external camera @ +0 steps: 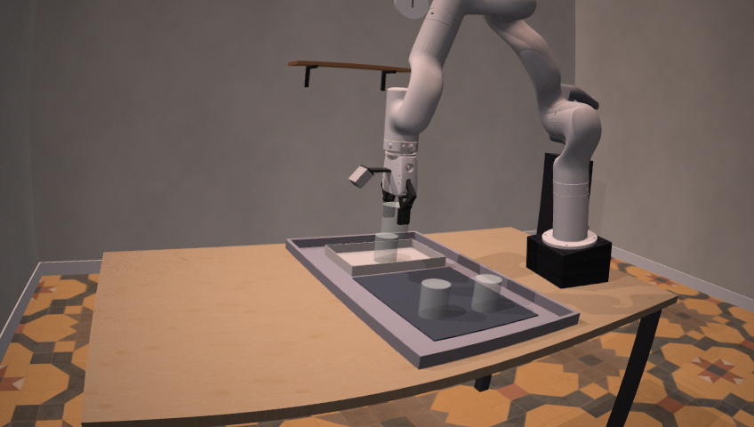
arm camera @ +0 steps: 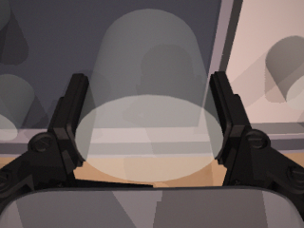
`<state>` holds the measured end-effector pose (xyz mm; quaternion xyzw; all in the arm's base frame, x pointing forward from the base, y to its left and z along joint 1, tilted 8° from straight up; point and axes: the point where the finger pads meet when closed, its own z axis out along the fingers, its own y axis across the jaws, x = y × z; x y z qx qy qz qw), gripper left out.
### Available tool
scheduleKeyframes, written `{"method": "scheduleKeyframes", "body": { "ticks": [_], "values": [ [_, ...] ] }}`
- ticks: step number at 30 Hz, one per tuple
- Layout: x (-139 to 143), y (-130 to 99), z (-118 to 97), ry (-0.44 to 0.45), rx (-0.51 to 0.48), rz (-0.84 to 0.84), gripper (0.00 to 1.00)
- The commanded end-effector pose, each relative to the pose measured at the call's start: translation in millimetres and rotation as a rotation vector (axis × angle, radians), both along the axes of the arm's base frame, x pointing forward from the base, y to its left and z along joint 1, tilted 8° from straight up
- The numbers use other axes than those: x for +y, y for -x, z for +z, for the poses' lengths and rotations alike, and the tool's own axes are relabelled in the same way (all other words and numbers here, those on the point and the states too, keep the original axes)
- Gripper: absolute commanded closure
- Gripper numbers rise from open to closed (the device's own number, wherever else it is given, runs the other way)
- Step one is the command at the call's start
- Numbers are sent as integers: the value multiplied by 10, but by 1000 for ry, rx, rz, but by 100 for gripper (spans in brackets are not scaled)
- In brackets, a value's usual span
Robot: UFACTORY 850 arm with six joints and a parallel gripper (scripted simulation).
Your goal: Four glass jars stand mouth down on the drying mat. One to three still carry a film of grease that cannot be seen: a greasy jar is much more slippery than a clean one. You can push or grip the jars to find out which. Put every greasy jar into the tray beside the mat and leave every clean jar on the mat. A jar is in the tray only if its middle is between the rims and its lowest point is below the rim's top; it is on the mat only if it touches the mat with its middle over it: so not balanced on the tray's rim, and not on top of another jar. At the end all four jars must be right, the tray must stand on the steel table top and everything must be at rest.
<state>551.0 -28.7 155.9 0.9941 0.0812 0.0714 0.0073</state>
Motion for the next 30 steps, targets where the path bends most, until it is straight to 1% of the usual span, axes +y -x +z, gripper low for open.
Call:
{"method": "scheduleKeyframes", "body": {
  "ticks": [1,14,16,30],
  "values": [
    [-66,-24,12,-1,-2,1,100],
    [-487,-111,26,-1,-2,1,100],
    [-487,-111,26,-1,-2,1,100],
    [-941,-205,41,-1,-2,1,100]
  ]
}}
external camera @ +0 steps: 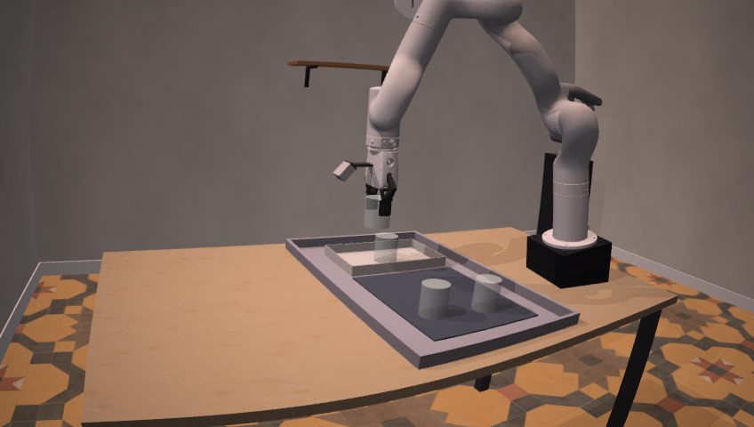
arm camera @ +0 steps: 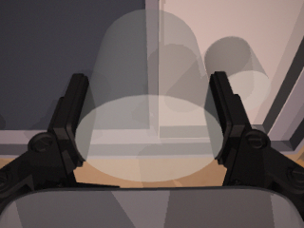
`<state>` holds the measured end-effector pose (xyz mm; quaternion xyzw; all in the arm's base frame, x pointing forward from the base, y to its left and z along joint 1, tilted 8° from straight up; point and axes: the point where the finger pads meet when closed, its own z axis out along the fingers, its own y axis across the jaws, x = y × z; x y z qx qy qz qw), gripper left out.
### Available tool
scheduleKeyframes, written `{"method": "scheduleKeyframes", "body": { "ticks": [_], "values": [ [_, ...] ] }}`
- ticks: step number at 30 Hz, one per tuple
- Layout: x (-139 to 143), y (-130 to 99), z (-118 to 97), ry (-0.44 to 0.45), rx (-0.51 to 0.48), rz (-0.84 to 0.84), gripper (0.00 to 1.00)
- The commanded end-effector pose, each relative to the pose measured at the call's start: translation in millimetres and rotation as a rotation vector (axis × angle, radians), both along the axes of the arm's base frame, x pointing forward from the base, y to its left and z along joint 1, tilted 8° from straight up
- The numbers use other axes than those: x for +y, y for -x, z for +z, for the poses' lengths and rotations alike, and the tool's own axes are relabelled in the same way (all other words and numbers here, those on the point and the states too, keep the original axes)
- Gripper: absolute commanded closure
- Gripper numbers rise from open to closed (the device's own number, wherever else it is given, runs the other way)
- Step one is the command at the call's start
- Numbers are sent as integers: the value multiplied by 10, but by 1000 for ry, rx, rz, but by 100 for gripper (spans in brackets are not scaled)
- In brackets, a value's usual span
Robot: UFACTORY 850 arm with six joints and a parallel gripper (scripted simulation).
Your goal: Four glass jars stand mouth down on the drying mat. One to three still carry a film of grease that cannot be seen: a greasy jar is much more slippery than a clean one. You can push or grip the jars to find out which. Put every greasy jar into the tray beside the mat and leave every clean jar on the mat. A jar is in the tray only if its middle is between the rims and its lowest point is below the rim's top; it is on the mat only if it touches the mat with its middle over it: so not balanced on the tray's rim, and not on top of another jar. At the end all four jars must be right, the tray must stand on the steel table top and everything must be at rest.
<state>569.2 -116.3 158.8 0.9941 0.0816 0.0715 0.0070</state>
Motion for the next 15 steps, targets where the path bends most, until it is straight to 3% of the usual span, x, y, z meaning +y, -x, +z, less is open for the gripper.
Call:
{"method": "scheduleKeyframes", "body": {
  "ticks": [1,15],
  "values": [
    [-98,-29,12,0,-2,0,100],
    [-487,-109,25,0,-2,0,100]
  ]
}}
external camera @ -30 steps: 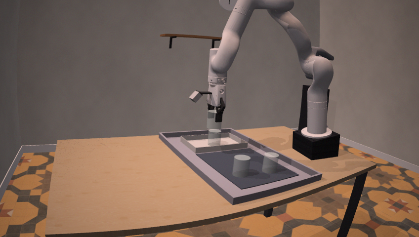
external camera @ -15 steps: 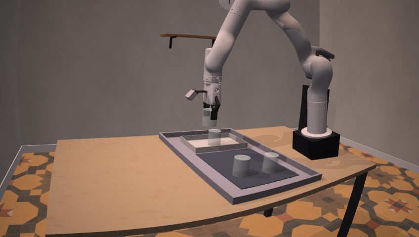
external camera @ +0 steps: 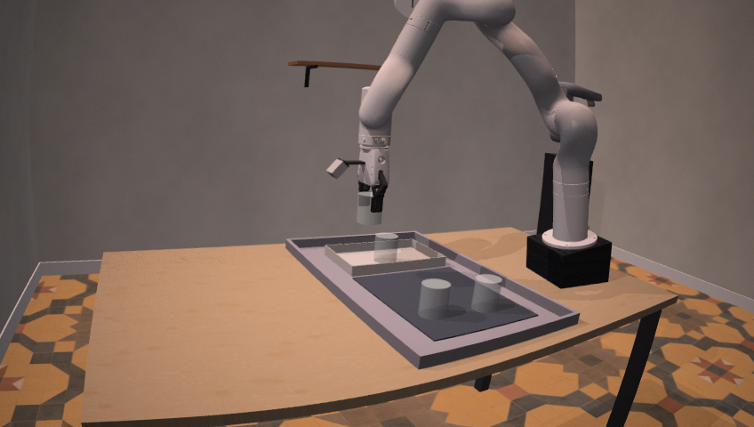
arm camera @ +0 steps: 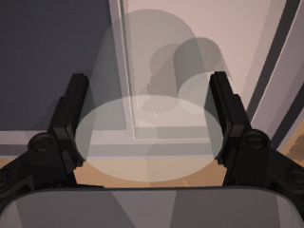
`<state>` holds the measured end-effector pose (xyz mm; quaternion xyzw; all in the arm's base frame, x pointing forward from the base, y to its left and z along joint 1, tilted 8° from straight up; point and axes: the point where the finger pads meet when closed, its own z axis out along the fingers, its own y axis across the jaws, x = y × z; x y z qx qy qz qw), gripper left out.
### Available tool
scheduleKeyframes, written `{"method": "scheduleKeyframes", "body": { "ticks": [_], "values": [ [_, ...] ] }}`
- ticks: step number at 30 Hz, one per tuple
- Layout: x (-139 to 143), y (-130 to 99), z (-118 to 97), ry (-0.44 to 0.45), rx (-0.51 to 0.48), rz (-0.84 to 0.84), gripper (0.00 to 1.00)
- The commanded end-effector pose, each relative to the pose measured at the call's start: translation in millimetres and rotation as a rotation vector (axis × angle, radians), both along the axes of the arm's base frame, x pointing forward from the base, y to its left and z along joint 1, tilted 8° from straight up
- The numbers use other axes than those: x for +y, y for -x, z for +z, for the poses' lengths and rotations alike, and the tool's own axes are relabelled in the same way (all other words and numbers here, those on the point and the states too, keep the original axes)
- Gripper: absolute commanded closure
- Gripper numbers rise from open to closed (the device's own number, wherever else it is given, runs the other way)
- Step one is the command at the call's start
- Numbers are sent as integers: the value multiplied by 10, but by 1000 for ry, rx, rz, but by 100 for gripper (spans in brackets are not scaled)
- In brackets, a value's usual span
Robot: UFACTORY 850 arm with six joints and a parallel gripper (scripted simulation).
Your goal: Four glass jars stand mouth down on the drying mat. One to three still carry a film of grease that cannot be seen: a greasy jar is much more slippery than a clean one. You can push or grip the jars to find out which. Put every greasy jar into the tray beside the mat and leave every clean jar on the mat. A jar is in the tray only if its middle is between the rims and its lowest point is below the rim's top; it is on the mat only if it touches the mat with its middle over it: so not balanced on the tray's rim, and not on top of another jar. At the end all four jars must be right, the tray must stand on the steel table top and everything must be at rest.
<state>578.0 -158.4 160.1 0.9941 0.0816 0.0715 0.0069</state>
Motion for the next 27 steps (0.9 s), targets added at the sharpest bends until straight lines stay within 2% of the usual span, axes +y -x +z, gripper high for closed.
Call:
{"method": "scheduleKeyframes", "body": {
  "ticks": [1,20,24,27],
  "values": [
    [-97,-29,13,0,-2,0,100],
    [-649,-143,31,0,-2,0,100],
    [-649,-143,31,0,-2,0,100],
    [-649,-154,-47,0,-2,0,100]
  ]
}}
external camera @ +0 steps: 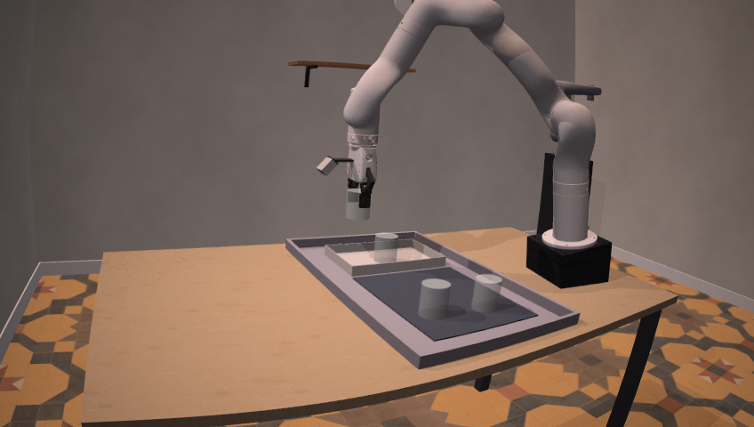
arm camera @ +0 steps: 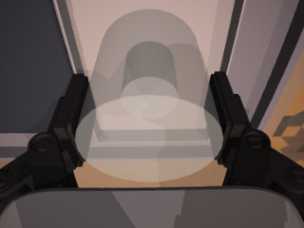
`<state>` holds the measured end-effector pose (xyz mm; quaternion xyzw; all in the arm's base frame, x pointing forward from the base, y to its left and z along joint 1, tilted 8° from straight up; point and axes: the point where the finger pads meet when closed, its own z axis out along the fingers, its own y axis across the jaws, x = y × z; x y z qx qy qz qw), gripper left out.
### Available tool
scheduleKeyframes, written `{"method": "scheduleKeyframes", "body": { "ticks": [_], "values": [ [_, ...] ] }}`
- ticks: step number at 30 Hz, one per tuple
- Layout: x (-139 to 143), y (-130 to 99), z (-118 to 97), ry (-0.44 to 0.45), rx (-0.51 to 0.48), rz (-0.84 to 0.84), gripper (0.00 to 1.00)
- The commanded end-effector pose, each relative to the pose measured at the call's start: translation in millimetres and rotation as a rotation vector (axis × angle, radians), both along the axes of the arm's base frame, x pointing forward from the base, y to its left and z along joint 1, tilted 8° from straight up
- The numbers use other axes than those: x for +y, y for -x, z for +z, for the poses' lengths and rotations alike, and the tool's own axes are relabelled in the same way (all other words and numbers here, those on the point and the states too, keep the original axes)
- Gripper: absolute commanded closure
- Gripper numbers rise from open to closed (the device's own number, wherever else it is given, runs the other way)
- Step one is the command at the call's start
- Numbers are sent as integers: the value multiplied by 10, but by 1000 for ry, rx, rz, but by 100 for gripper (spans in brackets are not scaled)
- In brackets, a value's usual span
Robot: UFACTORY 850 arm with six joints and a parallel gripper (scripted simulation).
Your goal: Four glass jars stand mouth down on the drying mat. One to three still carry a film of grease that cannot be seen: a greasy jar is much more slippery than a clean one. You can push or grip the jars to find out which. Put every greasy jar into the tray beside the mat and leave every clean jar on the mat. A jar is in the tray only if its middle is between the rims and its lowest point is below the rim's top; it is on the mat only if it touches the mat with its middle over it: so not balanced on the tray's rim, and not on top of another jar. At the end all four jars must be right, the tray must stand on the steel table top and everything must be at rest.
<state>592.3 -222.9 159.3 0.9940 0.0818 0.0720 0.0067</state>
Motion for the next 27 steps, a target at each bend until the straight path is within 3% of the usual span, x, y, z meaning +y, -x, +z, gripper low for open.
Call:
{"method": "scheduleKeyframes", "body": {
  "ticks": [1,27],
  "values": [
    [-4,-14,-65,0,-1,0,100],
    [-5,-106,-685,0,-1,0,100]
  ]
}}
